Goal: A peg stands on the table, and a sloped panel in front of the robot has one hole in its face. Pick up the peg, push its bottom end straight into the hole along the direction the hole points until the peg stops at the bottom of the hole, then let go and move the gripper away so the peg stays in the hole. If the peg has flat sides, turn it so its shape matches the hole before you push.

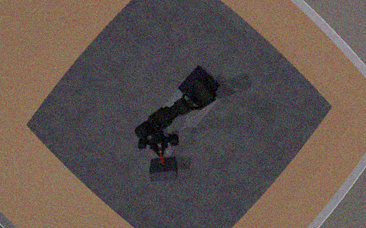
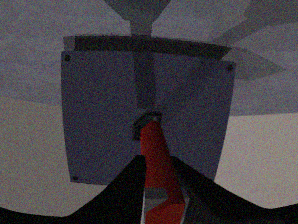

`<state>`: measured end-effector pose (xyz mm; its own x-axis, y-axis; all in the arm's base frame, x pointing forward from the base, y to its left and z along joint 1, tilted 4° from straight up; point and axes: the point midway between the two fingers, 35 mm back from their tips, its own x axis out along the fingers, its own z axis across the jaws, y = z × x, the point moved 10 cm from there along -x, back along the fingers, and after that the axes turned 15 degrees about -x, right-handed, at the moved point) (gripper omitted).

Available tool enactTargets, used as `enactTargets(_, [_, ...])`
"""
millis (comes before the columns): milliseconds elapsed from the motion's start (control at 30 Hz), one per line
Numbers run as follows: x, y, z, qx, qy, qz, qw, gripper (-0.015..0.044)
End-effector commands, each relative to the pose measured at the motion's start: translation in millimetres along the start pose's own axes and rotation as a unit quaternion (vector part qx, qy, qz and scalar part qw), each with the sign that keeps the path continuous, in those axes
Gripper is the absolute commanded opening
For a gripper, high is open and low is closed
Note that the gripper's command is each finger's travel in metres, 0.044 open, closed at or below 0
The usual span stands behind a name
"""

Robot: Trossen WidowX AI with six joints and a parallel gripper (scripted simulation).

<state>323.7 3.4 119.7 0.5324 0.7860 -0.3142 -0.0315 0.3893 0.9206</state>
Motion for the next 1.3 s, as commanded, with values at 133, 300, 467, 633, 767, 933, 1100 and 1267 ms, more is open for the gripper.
enactTargets(133, [0.3, 3.3, 3.9, -0.003, -0.002, 0.001, 1.000, 0.0000])
enactTargets(300, [2.2, 3.3, 3.4, -0.003, -0.002, 0.001, 1.000, 0.0000])
enactTargets(467, [3.3, 3.2, 3.1, -0.003, -0.002, 0.001, 1.000, 0.0000])
enactTargets(633, [4.5, 3.1, 3.1, -0.003, -0.002, 0.001, 1.000, 0.0000])
enactTargets(767, [5.1, 3.1, 3.2, -0.003, -0.002, 0.001, 1.000, 0.0000])
enactTargets(933, [5.7, 3.1, 3.4, -0.003, -0.002, 0.002, 1.000, 0.0000])
enactTargets(1100, [6.6, 3.1, 3.4, -0.003, -0.002, 0.002, 1.000, 0.0000])
enactTargets(1267, [7.4, 3.2, 3.4, -0.003, -0.002, 0.002, 1.000, 0.0000])
